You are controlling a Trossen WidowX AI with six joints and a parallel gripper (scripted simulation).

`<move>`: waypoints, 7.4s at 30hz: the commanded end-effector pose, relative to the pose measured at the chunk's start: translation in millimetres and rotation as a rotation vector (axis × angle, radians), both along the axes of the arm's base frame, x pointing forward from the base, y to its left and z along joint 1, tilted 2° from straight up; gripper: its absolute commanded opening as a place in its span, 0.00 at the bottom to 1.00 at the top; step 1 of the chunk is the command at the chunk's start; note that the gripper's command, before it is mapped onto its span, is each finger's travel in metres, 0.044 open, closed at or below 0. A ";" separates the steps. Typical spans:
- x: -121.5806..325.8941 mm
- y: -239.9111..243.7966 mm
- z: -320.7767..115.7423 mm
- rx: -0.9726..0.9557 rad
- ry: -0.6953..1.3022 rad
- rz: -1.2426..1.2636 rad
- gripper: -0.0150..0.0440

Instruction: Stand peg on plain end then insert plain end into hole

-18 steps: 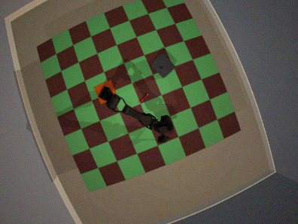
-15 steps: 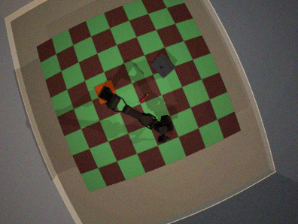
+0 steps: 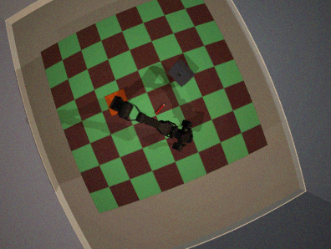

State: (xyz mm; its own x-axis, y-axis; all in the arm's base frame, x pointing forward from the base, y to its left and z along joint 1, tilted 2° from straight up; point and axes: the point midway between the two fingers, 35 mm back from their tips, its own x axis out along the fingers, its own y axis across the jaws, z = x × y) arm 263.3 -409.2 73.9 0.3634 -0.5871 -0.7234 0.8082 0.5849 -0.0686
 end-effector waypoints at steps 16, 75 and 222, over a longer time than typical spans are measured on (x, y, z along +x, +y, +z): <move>21.0 76.7 0.8 0.414 -0.197 -0.479 1.00; -17.4 249.0 29.8 0.610 -0.351 -1.852 1.00; -49.3 239.2 1.1 1.253 -0.557 -1.665 0.34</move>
